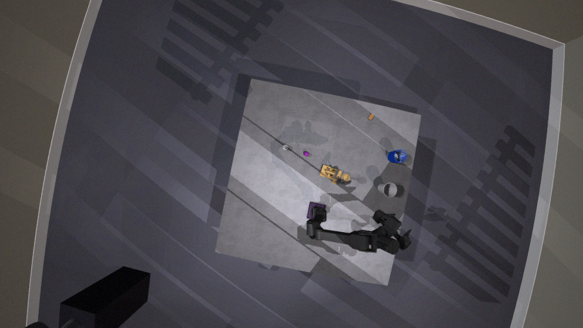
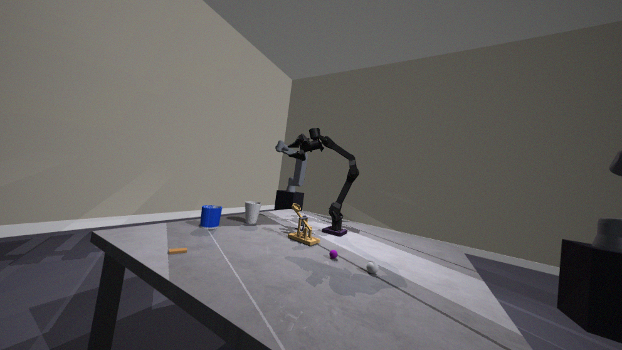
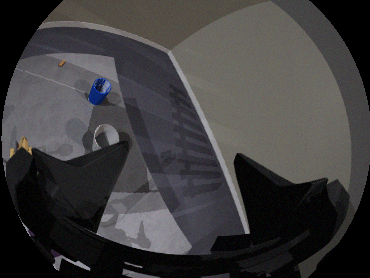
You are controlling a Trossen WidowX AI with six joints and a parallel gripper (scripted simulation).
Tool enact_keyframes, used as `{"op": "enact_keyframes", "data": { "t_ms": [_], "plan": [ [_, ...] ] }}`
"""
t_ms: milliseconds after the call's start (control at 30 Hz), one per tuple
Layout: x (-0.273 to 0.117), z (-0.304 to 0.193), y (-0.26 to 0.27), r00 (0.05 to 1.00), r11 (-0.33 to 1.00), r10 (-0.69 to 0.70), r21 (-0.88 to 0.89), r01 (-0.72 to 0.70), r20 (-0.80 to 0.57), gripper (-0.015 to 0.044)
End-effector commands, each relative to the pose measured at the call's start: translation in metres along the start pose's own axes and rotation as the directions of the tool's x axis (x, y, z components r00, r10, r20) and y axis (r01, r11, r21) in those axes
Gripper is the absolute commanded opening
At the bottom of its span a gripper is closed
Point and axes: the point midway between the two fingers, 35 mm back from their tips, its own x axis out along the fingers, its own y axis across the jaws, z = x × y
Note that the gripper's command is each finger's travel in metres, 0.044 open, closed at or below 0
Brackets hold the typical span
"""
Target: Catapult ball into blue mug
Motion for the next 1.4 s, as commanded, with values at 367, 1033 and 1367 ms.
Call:
{"op": "enact_keyframes", "data": {
  "t_ms": [367, 1033, 1367],
  "plan": [
    [0.049, 0.009, 0.097, 0.944, 0.922, 0.328, -0.201, -0.33, -0.043, 0.044],
    [0.058, 0.012, 0.233, 0.738, 0.575, 0.647, -0.512, -0.638, -0.193, 0.044],
    [0.042, 0.006, 0.298, 0.603, 0.299, 0.735, -0.649, -0.7, -0.311, 0.044]
  ]
}}
